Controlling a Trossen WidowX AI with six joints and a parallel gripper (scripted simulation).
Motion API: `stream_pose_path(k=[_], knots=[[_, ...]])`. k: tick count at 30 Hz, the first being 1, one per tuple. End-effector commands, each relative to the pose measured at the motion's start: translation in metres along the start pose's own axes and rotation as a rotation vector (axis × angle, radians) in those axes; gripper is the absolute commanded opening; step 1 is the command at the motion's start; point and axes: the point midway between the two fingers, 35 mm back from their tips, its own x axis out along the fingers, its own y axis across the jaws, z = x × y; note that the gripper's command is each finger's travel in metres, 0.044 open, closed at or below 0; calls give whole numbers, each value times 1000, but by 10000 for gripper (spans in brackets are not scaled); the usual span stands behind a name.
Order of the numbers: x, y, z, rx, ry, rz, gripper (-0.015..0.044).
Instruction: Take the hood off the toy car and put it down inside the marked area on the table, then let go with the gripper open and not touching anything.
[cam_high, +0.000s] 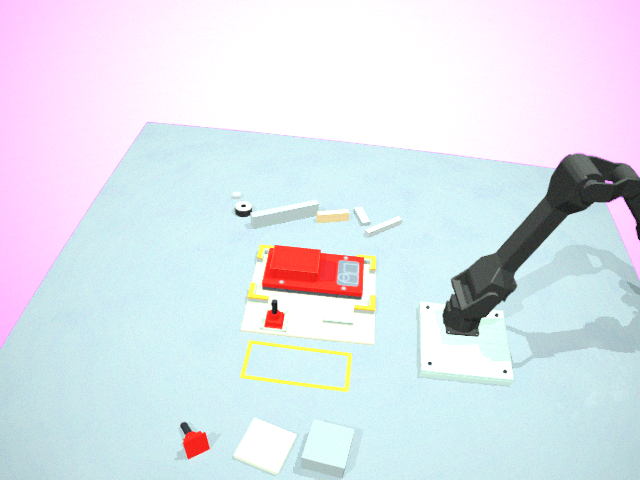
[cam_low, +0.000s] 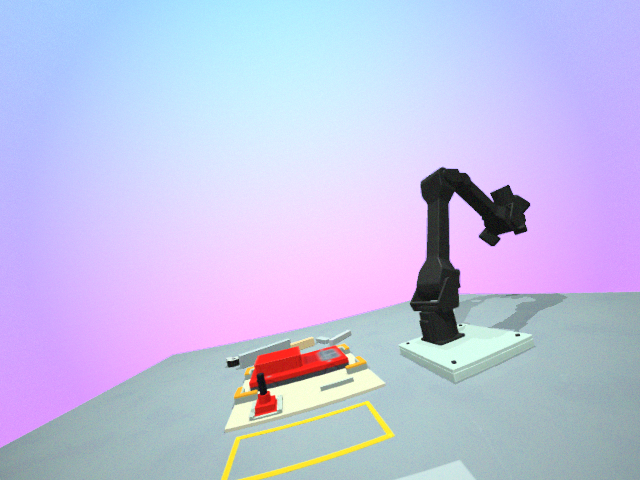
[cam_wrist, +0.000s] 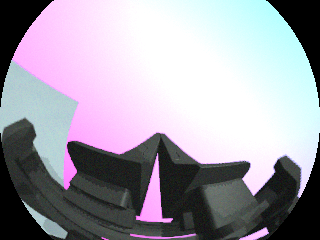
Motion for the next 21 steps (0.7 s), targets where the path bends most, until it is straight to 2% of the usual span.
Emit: stream_pose_path(k=[1, 9, 16, 17, 21], knots=[[1, 2, 1, 3, 0, 4, 26], [52, 94, 46, 136, -7, 200, 236], [77, 188, 97, 224, 9, 391, 420], [78, 202, 104, 233, 12, 419, 440], [79, 257, 136, 264, 29, 533, 440]])
